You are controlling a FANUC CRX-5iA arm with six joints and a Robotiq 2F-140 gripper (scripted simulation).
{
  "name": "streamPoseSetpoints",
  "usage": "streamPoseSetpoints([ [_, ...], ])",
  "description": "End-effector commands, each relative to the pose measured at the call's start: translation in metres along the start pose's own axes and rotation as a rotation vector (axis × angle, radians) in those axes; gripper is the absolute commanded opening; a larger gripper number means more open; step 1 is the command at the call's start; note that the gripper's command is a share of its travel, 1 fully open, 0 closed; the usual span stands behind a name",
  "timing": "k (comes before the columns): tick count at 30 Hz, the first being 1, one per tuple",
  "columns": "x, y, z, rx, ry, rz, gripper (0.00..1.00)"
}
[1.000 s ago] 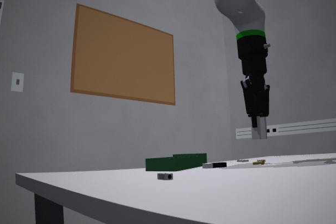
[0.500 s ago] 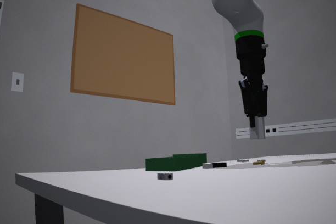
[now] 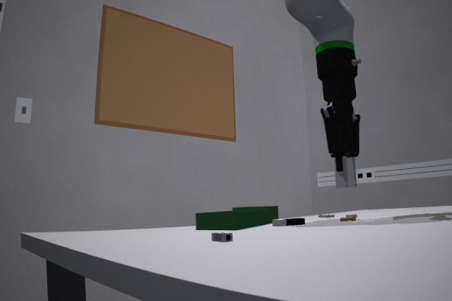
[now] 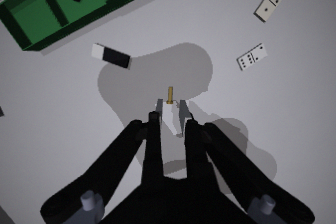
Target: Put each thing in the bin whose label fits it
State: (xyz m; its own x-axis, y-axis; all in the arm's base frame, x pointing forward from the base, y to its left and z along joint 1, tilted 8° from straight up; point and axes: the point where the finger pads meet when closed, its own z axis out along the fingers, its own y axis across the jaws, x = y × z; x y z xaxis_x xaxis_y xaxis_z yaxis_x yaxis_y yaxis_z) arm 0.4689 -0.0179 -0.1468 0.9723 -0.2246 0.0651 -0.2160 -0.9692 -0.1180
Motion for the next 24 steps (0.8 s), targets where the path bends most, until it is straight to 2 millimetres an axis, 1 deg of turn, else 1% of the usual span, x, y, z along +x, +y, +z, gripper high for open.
streamPoseSetpoints([
  [1,0.0,0.0,0.0,0.0,0.0,0.0,0.26],
  [9,0.0,0.0,0.0,0.0,0.0,0.0,0.26],
  [12,0.0,0.0,0.012,0.0,0.0,0.0,0.26],
  [14,0.0,0.0,0.012,0.0,0.0,0.0,0.26],
  [24,0.001,0.0,0.052,0.0,0.0,0.0,0.26],
])
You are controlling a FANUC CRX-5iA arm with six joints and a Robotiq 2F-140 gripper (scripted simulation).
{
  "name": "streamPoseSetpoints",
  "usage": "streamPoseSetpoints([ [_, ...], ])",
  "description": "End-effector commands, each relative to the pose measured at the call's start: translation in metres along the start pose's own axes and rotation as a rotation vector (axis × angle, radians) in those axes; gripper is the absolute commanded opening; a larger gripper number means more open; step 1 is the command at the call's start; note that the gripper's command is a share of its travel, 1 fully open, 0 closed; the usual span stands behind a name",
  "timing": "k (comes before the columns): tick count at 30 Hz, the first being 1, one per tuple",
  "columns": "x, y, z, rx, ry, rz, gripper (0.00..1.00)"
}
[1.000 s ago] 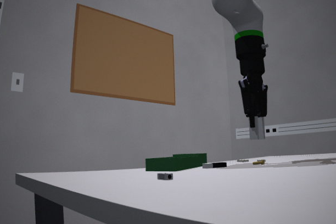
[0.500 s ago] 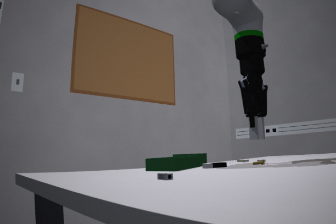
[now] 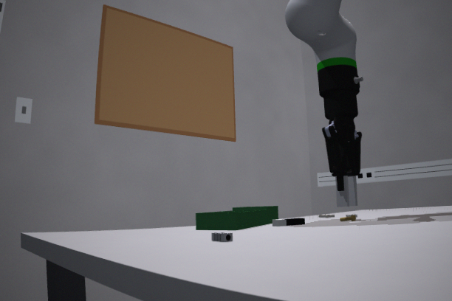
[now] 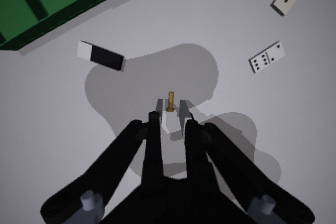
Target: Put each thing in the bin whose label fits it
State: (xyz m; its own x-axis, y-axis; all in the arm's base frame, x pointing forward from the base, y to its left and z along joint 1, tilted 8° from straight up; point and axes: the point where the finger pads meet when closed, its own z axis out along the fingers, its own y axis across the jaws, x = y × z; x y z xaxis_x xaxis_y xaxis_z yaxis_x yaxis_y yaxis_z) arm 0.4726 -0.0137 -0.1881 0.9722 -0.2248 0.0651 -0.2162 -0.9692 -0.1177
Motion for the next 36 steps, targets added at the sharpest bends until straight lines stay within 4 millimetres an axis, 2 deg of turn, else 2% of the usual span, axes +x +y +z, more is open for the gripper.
streamPoseSetpoints([
  [1,0.001,0.0,0.014,0.0,0.0,0.0,0.26],
  [16,0.001,0.0,0.031,0.0,0.0,0.0,0.26],
  [28,0.0,0.0,0.031,0.0,0.0,0.0,0.26],
  [29,0.0,0.0,0.031,0.0,0.0,0.0,0.15],
  [36,0.0,0.0,0.031,0.0,0.0,0.0,0.15],
])
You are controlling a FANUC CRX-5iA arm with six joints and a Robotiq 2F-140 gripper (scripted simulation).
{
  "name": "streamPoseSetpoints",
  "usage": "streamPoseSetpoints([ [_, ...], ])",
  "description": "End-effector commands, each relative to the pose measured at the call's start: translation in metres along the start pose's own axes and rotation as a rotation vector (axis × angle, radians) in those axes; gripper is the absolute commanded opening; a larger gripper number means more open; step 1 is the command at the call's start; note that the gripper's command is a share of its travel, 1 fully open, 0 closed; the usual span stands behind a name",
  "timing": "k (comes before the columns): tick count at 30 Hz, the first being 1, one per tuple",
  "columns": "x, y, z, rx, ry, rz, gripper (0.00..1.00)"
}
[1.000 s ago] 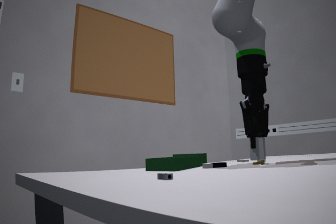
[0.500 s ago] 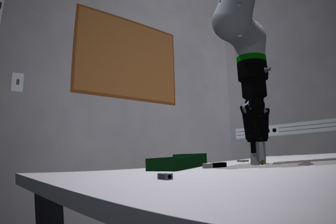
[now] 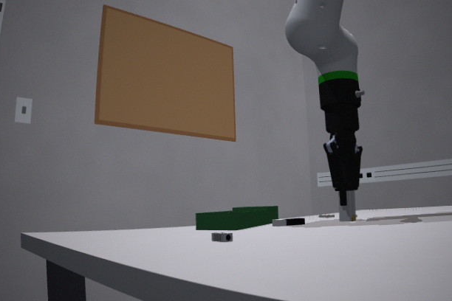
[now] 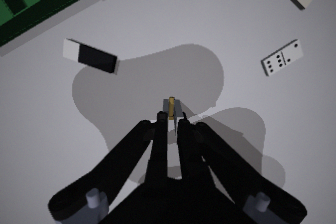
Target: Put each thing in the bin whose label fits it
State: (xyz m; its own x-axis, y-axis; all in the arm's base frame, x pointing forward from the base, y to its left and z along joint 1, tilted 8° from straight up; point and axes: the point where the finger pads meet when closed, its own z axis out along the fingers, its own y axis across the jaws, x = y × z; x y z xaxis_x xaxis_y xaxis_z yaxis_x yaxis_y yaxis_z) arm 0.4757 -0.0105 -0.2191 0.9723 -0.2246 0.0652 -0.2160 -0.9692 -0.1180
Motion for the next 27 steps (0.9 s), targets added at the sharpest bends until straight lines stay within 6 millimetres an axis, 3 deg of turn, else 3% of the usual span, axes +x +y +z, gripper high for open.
streamPoseSetpoints([
  [1,0.0002,0.0001,-0.0001,0.0,0.0,0.0,0.15],
  [24,0.0002,0.0001,-0.0001,0.0,0.0,0.0,0.15],
  [27,0.0002,0.0001,-0.0101,0.0,0.0,0.0,0.15],
])
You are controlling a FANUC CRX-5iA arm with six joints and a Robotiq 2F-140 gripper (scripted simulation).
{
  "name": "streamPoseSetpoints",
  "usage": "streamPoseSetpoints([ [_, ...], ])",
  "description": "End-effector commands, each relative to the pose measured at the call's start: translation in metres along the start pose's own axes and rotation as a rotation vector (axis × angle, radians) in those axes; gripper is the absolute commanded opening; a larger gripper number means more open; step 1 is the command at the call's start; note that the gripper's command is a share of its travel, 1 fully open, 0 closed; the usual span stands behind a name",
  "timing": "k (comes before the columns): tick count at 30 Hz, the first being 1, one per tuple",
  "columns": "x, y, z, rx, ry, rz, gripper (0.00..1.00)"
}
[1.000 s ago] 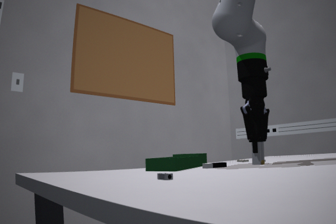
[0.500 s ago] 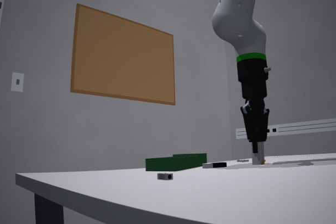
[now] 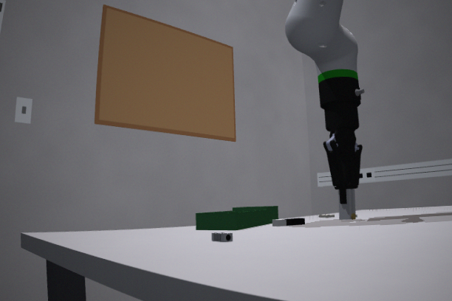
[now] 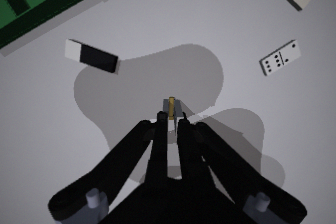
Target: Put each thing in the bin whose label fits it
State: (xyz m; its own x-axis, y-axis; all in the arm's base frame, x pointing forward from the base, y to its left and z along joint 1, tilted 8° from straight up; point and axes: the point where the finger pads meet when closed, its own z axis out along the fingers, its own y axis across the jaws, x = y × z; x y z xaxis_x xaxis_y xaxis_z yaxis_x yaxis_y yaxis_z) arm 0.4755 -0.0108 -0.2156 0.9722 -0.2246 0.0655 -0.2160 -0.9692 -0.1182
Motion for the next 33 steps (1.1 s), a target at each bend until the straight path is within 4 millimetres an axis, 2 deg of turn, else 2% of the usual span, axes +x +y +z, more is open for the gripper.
streamPoseSetpoints([
  [1,0.0,0.0,-0.01,0.0,0.0,0.0,0.15],
  [17,0.0,0.0,-0.057,0.0,0.0,0.0,0.15],
  [33,0.0,0.0,-0.059,0.0,0.0,0.0,0.15],
])
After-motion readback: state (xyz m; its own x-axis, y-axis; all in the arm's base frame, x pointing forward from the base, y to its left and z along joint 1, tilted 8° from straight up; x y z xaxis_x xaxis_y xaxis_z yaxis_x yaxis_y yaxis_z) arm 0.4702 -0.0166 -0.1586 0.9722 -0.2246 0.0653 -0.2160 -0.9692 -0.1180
